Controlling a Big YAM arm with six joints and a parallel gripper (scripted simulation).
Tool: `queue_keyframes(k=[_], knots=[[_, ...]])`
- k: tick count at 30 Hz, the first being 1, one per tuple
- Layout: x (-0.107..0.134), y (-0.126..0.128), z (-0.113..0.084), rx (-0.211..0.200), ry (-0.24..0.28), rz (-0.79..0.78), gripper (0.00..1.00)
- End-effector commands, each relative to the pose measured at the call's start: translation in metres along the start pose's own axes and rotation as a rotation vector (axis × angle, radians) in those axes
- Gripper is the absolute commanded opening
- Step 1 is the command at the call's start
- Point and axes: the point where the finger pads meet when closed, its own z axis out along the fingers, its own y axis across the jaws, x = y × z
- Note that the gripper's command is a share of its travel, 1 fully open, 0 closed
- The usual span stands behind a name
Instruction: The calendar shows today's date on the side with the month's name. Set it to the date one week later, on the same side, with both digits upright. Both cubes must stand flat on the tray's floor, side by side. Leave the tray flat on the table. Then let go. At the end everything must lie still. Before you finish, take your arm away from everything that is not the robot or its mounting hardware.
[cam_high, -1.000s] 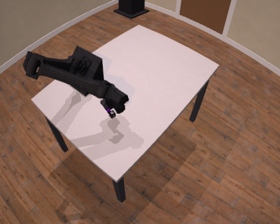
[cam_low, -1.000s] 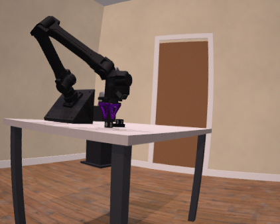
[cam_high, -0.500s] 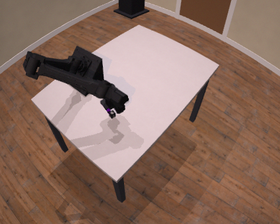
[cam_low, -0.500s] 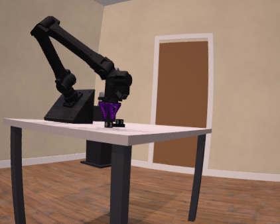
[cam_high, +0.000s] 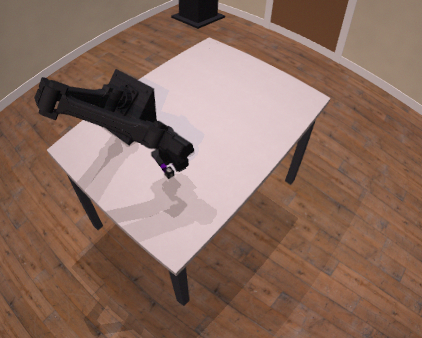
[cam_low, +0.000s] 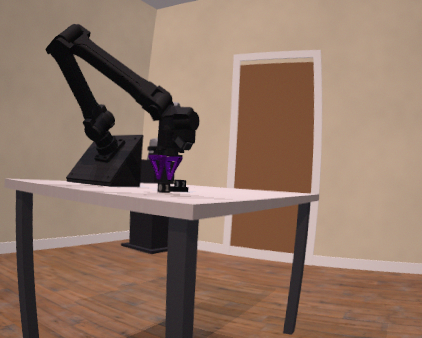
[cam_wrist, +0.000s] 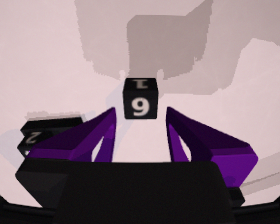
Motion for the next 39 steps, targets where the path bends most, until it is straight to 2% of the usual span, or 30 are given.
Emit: queue_keyframes(k=[1, 17, 21, 26, 34, 39], knots=[[-0.013, 0.002, -0.002, -0.001, -0.021, 0.002, 0.44], [-0.013, 0.003, -0.003, -0.001, -0.021, 0.0, 0.44], [-0.02, 0.001, -0.021, -0.009, -0.046, 0.022, 0.44], [-0.021, 0.0, -0.03, -0.01, -0.048, 0.024, 0.44], [-0.021, 0.001, -0.058, -0.016, -0.048, 0.026, 0.44], [-0.02, 0.001, -0.066, -0.017, -0.048, 0.026, 0.44]])
